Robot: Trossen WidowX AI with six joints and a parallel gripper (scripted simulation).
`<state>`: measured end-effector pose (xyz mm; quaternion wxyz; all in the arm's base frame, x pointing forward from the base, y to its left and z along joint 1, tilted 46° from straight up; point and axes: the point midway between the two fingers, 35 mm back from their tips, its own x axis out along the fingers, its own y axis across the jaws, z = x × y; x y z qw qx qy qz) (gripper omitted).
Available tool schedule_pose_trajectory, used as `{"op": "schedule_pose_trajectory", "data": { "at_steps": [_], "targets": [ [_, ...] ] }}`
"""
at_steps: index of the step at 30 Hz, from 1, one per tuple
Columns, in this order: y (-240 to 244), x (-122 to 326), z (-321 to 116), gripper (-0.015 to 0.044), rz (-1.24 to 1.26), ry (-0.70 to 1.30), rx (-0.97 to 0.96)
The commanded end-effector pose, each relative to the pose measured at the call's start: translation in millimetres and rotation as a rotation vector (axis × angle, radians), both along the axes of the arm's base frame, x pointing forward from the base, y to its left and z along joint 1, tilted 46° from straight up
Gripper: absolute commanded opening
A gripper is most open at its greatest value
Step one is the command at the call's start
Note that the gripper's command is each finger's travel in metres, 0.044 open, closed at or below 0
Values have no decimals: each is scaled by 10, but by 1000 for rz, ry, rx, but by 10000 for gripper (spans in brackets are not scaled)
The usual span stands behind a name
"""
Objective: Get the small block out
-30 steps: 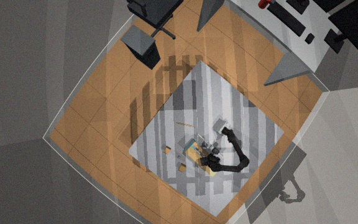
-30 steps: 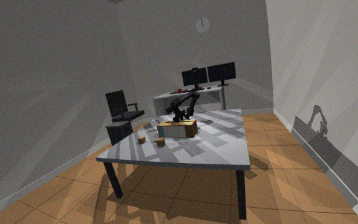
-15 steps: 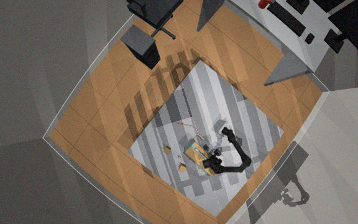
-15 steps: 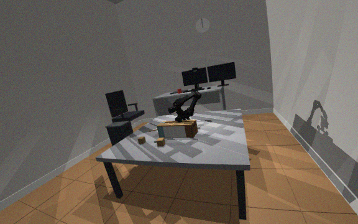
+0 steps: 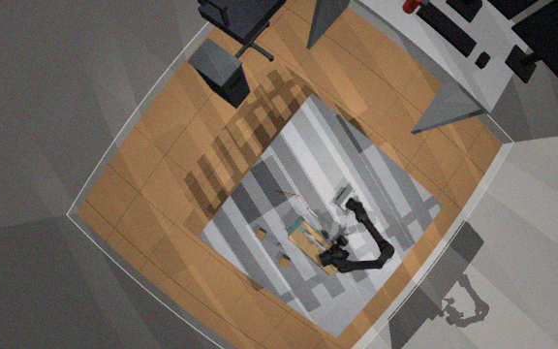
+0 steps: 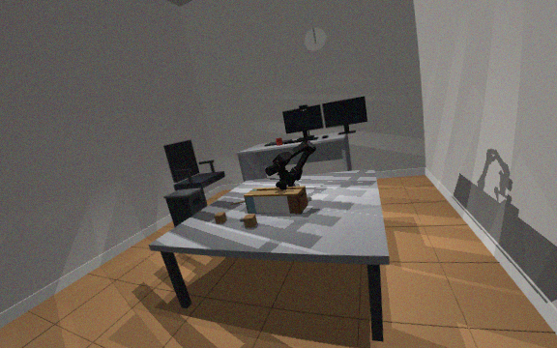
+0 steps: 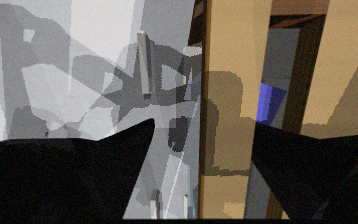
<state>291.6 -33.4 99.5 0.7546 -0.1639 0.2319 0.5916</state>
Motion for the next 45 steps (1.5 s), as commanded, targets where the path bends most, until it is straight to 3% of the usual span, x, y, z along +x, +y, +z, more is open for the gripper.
{"op": "schedule_pose_trajectory", "data": {
  "at_steps": [1, 27, 31, 39, 42, 45],
  "targets": [
    [71, 16, 57, 400, 1, 2, 7],
    [364, 104, 375, 400, 1, 1, 9],
    [102, 101, 268, 400, -14, 6, -6],
    [-987, -246, -187, 400, -51, 12, 2],
    [-932, -204, -165, 400, -66, 16, -1],
    [-860, -183, -52, 321, -12, -81, -63]
  ]
}}
